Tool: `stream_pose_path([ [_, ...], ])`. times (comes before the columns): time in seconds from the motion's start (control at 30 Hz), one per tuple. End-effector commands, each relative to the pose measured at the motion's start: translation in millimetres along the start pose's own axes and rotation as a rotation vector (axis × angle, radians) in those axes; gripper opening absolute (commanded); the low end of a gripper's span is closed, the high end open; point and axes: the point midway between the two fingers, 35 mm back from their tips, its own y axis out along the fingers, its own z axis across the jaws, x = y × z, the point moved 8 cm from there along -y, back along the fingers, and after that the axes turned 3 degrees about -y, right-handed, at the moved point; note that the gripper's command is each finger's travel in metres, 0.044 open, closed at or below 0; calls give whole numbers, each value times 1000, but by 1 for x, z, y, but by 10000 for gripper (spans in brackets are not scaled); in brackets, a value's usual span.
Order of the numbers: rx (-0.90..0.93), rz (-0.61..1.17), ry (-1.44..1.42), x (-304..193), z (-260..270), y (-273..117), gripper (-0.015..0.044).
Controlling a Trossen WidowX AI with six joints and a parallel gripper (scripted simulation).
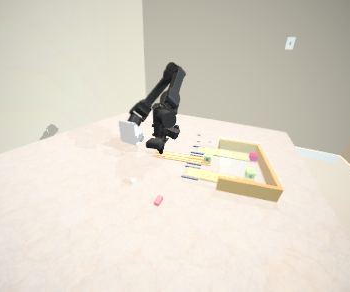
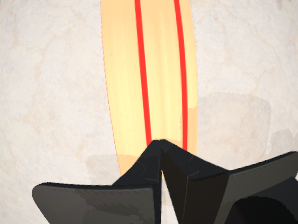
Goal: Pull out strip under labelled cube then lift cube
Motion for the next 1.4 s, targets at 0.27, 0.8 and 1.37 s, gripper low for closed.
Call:
stream_pose_path([
  [0.27, 10, 29, 9, 5, -2, -40, 0],
  [0.8, 10, 30, 110, 53, -4, -44, 315],
  [1.37, 10, 27, 107, 118, -7, -53, 440],
])
